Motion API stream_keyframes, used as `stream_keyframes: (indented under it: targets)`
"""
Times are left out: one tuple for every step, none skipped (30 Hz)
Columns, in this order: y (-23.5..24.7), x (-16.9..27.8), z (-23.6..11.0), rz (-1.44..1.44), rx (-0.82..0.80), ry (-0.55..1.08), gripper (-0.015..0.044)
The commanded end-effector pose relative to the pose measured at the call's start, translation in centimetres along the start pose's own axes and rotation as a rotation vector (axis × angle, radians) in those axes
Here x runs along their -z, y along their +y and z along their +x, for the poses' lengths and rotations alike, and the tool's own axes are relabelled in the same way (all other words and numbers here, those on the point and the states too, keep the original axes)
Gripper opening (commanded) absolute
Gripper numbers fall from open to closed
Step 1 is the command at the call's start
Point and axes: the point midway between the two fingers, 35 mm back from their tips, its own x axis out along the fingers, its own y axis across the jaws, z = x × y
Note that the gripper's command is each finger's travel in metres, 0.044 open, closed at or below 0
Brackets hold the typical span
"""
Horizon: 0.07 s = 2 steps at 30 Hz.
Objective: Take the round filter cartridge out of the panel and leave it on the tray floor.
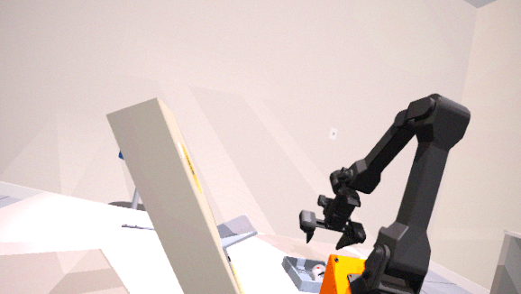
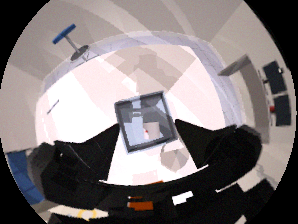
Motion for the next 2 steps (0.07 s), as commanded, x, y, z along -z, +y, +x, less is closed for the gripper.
stream_keyframes:
  targets:
    - [-0.01, -0.04, 0.00, -0.001, 0.000, -0.002, 0.0440]
    - [-0.01, -0.04, 0.00, -0.001, 0.000, -0.002, 0.0440]
